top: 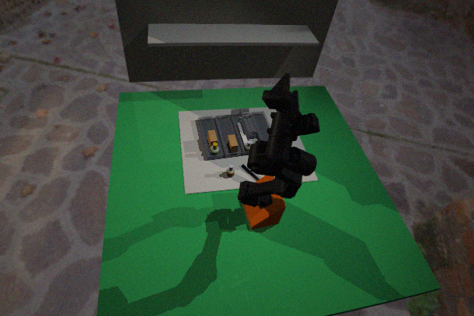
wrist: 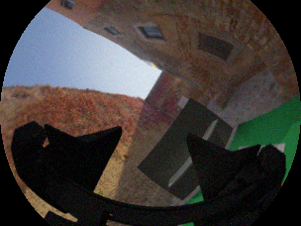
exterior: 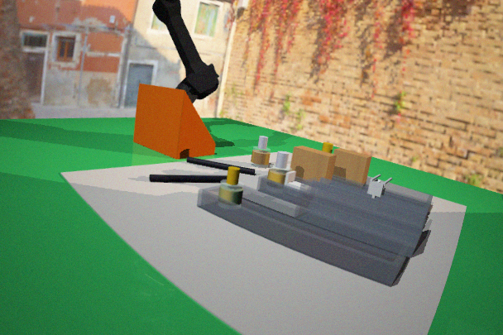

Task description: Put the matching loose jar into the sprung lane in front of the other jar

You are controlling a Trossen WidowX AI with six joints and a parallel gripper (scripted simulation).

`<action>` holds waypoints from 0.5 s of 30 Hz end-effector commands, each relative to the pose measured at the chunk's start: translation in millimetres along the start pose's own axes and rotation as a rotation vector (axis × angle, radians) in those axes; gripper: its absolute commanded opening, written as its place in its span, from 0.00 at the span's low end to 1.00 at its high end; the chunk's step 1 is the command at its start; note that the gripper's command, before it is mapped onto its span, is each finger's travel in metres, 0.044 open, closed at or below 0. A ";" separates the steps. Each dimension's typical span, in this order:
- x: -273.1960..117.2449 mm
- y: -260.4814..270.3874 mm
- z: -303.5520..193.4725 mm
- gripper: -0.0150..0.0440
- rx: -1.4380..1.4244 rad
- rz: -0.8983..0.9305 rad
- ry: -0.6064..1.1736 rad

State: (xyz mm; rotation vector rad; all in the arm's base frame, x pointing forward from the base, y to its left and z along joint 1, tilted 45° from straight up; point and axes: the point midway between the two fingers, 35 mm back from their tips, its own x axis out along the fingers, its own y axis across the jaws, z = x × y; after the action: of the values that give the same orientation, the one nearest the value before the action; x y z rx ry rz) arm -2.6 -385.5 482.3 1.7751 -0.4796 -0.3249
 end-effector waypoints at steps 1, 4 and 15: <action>0.1 0.9 -0.9 0.98 -0.004 0.003 -0.003; 0.0 13.9 -13.3 1.00 -0.064 0.046 -0.048; -50.3 87.9 -76.1 1.00 -0.417 0.290 -0.312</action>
State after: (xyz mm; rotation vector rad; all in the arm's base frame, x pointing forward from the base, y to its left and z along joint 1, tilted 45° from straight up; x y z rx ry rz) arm -21.0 -331.5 566.3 1.3369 -0.7599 -0.4482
